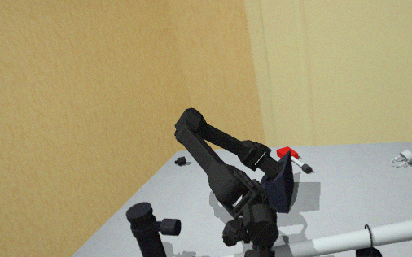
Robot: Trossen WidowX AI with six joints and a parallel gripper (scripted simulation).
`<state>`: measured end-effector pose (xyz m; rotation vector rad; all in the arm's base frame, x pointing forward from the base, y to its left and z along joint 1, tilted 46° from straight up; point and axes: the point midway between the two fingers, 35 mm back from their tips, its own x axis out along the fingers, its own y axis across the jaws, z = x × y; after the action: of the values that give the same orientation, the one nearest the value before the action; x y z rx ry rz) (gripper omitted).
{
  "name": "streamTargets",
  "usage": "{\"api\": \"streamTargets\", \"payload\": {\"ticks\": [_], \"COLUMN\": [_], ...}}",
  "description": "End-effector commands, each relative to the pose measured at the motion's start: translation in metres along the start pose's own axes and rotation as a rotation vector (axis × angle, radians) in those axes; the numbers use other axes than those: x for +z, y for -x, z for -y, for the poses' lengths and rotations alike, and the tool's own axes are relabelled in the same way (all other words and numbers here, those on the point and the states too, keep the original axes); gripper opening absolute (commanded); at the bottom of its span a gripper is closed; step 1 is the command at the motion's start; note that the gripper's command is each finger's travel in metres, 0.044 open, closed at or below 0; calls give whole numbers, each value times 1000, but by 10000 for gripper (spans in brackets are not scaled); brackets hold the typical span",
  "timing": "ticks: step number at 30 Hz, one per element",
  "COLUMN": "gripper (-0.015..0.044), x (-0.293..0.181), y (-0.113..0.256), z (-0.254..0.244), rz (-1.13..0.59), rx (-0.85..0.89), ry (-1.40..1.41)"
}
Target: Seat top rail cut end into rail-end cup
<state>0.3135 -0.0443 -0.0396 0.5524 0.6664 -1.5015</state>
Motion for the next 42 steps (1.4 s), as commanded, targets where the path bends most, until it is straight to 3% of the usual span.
{"api": "streamTargets", "payload": {"ticks": [1,24,42], "gripper": [0,0,0], "x": [0,49,47], "y": [4,84,82], "z": [0,-9,-8], "rz": [3,350,332], "rx": [-3,3,-4], "ry": [9,31,32]}}
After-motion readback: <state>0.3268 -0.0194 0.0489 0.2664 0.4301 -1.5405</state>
